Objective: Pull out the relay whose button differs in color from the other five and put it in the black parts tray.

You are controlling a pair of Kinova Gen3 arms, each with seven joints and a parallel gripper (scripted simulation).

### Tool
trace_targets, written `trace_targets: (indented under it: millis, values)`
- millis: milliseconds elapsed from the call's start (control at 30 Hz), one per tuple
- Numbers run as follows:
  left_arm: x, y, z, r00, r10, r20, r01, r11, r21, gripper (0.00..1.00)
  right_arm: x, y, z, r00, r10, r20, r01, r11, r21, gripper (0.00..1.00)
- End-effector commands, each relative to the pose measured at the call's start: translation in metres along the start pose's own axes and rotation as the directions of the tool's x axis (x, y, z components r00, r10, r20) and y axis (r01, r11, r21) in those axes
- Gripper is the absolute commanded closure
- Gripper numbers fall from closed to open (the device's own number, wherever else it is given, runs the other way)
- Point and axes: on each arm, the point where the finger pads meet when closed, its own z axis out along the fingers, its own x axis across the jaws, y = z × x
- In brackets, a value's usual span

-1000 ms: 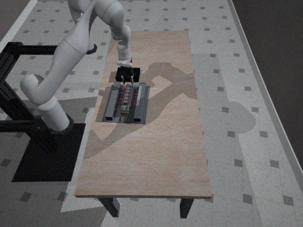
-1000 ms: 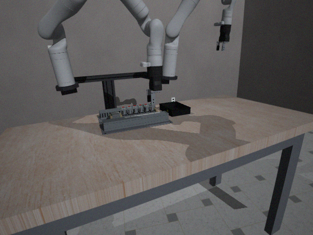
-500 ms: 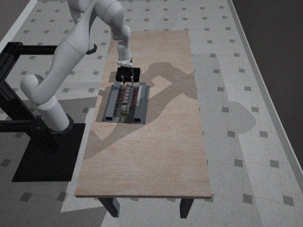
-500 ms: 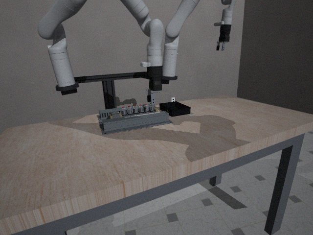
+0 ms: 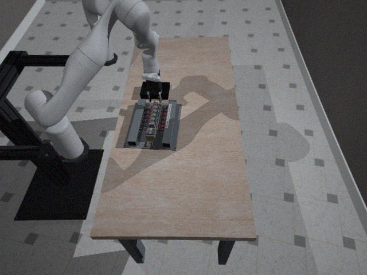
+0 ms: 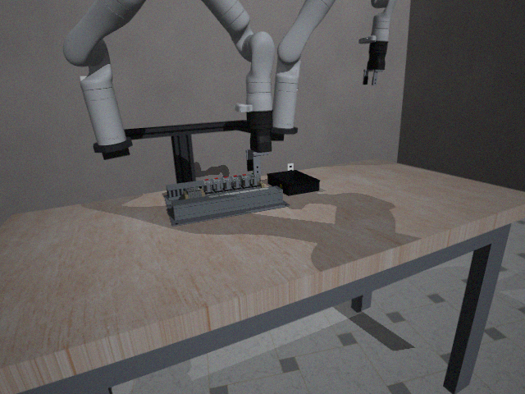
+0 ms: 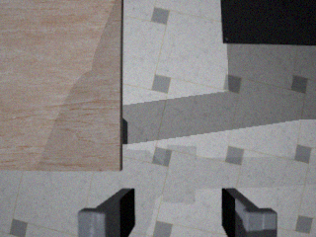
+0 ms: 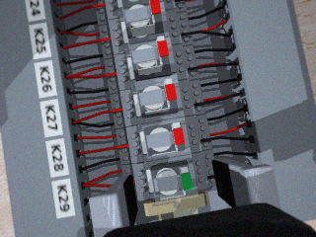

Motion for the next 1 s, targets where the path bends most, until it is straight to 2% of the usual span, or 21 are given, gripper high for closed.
trace_targets:
  millis: [0, 433, 967]
  values:
    - [0.000, 0.000, -0.001, 1.000, 0.000, 0.000, 0.000, 1.000, -0.002, 0.00, 0.000, 0.001, -0.001, 1.000, 0.000, 0.001, 0.000, 1.000, -0.002, 0.02]
    - [0.000, 0.000, -0.001, 1.000, 0.000, 0.000, 0.000, 1.000, -0.002, 0.00, -0.001, 0.001, 0.001, 1.000, 0.000, 0.001, 0.000, 1.000, -0.002, 0.02]
    - [0.000, 0.000, -0.001, 1.000, 0.000, 0.000, 0.000, 1.000, -0.002, 0.00, -0.001, 0.001, 0.015, 1.000, 0.000, 0.001, 0.000, 1.000, -0.002, 0.02]
